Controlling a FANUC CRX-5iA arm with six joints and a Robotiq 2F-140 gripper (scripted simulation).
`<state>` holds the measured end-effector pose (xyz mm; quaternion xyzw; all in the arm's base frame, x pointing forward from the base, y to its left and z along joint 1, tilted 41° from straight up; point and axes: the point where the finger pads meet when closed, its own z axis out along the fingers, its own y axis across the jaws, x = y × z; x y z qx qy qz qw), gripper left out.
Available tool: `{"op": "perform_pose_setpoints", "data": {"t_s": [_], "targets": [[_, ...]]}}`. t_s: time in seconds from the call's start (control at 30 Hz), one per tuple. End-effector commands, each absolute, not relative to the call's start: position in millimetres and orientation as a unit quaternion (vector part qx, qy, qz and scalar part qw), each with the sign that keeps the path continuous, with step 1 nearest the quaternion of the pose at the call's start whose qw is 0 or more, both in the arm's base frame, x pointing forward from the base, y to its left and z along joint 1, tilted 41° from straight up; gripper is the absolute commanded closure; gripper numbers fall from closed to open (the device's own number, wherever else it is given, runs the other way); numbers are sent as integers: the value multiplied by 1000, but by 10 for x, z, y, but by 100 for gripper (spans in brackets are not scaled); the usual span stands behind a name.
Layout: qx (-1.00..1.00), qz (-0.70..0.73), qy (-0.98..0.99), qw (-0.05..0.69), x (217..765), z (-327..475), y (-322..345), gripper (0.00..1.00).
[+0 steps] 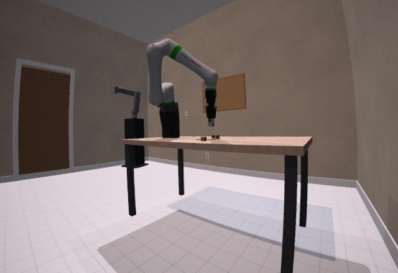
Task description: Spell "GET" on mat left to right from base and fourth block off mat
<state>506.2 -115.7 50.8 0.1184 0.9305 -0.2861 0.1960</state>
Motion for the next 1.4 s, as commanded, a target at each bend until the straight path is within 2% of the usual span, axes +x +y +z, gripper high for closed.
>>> {"op": "perform_pose_setpoints", "data": {"t_s": [0.0, 1.37], "targets": [[118, -286, 931, 196, 5063, 509, -1155, 84], [117, -286, 931, 195, 5348, -207, -1714, 84]]}}
